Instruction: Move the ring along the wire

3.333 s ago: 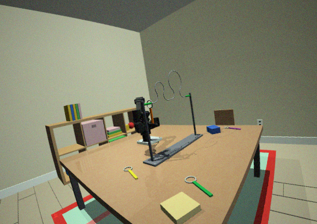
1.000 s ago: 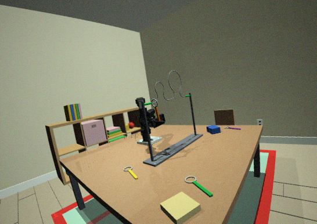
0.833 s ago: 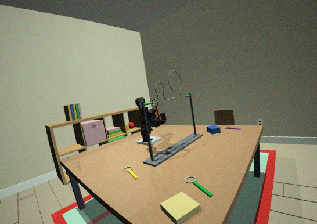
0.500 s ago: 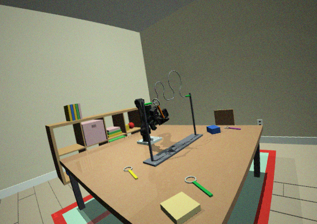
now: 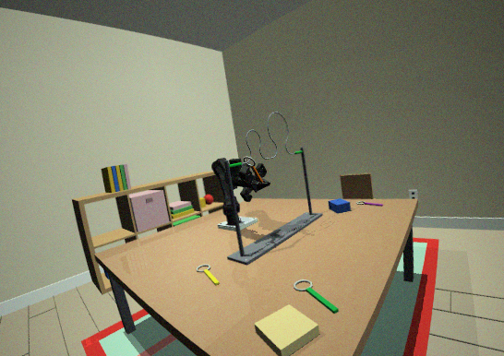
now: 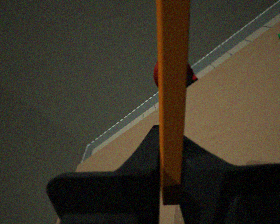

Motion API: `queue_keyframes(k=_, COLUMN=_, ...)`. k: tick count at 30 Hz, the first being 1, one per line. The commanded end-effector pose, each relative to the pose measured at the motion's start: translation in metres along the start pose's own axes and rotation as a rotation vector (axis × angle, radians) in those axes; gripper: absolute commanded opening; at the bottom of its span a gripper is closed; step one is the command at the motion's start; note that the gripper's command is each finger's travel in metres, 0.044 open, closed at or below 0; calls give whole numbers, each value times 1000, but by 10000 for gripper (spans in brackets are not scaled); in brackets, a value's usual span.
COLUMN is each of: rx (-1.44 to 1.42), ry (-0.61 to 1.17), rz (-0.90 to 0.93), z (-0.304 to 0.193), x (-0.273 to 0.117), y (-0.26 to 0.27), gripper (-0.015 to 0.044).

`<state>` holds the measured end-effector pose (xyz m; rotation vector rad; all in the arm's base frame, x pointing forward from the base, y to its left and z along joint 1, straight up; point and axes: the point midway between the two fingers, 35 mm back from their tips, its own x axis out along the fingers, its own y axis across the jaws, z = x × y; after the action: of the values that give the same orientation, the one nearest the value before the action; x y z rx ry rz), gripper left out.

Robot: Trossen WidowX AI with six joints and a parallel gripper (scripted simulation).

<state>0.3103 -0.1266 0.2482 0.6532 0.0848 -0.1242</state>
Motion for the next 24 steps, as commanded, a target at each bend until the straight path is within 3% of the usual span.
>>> queue_keyframes(k=1, rx=60, ry=39, rz=22, z=3, x=-8, y=15, gripper=-150)
queue_keyframes(k=24, rx=409, ry=297, rz=135, z=20, x=-44, y=72, gripper=-150)
